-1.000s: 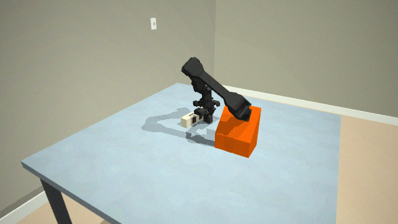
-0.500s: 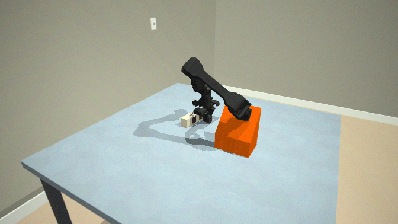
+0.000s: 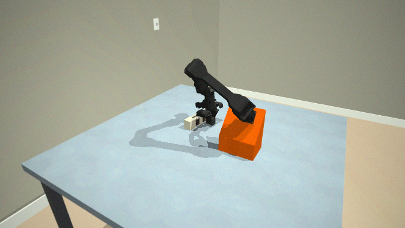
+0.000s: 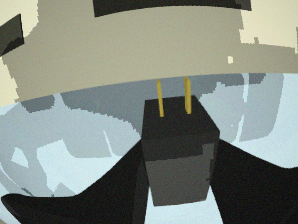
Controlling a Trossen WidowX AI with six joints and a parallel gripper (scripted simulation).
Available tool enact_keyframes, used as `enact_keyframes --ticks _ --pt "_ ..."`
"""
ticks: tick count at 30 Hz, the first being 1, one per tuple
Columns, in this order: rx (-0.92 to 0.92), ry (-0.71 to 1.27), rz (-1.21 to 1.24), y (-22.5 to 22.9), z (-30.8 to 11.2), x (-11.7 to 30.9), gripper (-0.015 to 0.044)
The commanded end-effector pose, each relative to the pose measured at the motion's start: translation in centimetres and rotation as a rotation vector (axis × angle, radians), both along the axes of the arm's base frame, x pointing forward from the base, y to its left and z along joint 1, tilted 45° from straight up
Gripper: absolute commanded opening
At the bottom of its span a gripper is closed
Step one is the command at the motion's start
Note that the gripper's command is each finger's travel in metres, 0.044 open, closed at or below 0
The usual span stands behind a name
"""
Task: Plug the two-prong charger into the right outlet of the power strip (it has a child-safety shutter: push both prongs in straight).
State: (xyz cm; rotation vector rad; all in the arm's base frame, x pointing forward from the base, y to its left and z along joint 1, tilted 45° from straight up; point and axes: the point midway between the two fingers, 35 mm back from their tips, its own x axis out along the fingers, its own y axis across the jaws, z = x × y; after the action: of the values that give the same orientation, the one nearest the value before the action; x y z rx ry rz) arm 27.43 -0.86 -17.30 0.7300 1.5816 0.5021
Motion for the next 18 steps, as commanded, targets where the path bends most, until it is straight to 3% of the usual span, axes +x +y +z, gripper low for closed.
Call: enact_keyframes --ticks 1,18 --pt "0.005 0.001 -0.006 0.02 0.07 0.2 0.0" --pt "0.005 0.0 -0.006 -0.02 0.05 0.52 0.0"
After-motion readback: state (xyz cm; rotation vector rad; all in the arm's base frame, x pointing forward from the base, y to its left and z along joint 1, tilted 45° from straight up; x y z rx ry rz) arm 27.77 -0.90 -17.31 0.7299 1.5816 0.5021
